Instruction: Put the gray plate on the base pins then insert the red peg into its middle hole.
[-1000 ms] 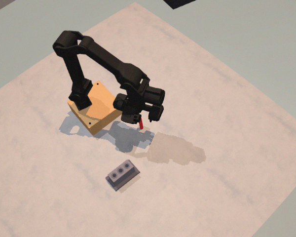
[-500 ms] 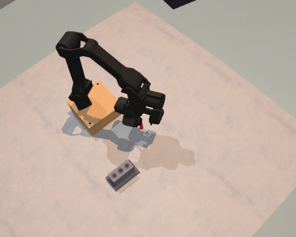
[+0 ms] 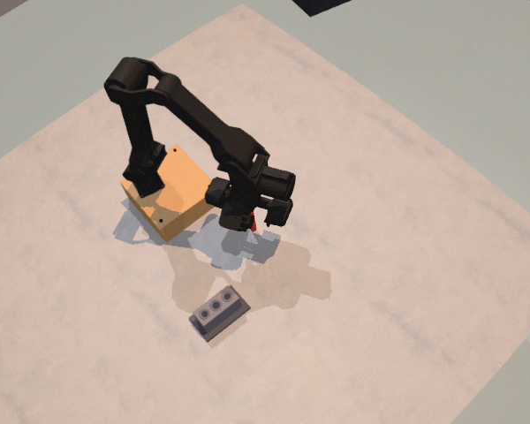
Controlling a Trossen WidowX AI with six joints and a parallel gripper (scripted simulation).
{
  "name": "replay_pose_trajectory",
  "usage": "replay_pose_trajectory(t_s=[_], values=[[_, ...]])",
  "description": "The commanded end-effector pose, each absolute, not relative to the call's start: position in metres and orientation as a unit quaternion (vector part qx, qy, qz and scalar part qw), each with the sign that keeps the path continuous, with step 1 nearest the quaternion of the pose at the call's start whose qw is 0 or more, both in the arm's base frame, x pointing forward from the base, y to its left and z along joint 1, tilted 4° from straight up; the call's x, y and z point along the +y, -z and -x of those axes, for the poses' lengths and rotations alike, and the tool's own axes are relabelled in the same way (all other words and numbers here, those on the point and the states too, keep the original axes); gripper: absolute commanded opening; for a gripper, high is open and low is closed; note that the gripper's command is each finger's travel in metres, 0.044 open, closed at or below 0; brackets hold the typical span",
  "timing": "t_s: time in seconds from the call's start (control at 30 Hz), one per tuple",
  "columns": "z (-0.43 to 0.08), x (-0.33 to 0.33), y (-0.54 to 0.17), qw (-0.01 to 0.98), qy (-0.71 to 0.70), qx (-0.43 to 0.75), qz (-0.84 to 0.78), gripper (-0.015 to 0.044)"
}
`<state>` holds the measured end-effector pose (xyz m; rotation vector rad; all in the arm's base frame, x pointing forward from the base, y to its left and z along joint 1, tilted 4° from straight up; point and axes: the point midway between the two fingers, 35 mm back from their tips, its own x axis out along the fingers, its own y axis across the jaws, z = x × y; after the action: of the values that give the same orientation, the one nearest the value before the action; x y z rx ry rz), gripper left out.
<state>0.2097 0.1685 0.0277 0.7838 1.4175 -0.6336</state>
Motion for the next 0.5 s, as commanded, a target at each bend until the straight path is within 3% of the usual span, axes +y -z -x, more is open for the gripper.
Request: replay_pose_trajectory(t_s=[0.0, 0.3, 0.47], values=[[-0.2095, 0.1679, -0.0265, 0.645, 0.281, 0.621, -0.345, 0.0282], [-0.2095, 0.1679, -0.0265, 0.645, 0.281, 0.621, -0.345, 0.0046], [-0.2095, 0.1679, -0.0265, 0.645, 0.281, 0.621, -0.345, 0.0013]])
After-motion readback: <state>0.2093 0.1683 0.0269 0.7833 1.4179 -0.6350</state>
